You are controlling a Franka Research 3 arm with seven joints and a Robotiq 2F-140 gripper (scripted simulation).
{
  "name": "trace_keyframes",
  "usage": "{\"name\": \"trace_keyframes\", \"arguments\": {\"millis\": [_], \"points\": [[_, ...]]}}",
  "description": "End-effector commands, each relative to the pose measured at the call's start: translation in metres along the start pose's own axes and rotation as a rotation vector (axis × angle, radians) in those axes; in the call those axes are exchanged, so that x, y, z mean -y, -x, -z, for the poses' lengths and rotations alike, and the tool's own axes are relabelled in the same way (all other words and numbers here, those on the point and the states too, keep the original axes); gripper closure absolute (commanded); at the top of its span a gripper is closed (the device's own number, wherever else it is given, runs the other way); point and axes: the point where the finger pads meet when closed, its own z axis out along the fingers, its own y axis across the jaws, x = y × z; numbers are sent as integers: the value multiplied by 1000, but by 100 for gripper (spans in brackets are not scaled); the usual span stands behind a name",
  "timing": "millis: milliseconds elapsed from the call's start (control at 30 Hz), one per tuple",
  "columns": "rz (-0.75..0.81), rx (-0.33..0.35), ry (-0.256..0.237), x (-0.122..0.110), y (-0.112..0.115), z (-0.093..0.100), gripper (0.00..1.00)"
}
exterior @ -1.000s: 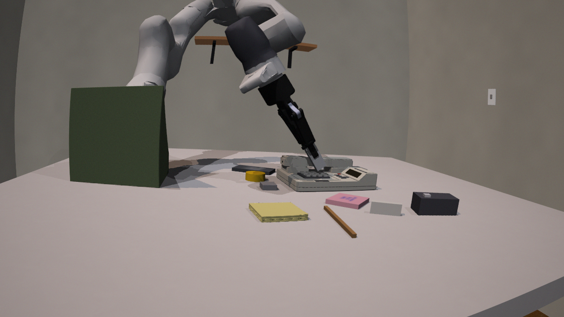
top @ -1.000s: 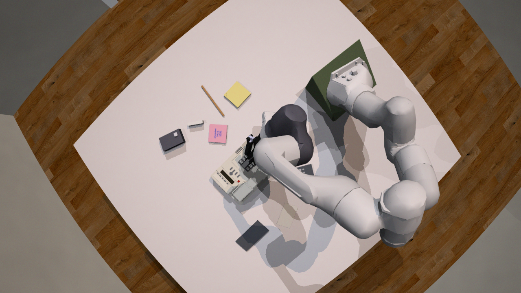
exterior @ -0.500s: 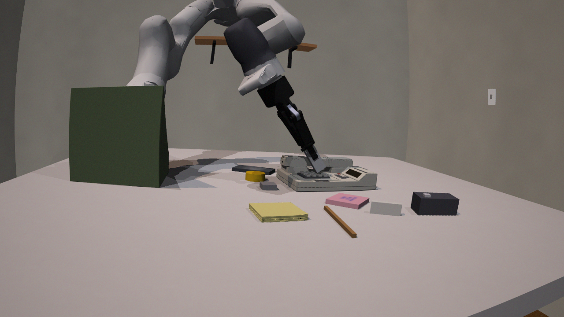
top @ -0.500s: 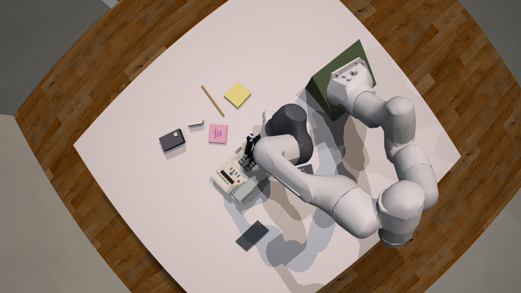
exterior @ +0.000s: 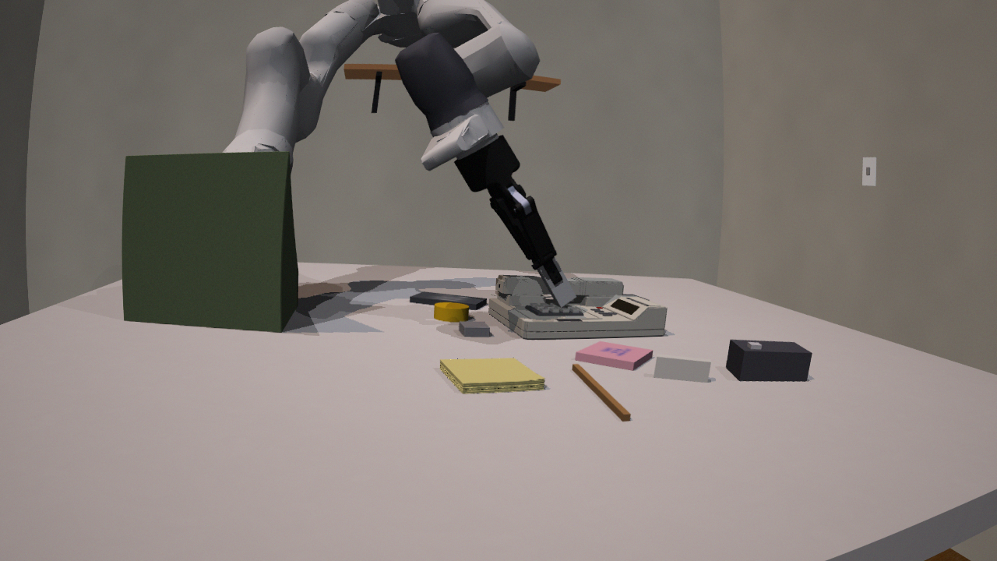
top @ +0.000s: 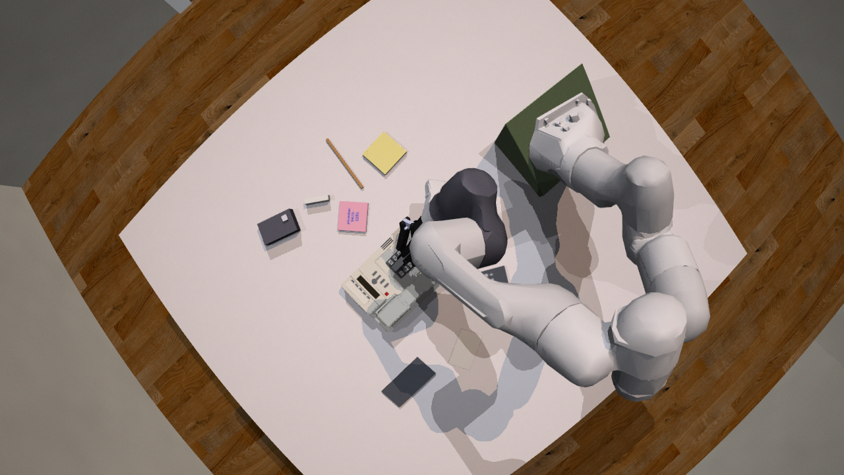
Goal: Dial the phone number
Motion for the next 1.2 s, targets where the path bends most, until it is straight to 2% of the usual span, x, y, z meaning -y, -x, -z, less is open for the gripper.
{"name": "trace_keyframes", "arguments": {"millis": [0,1167], "points": [[10,0,4,-2,0,-2,100],[10,0,4,-2,0,-3,100]]}}
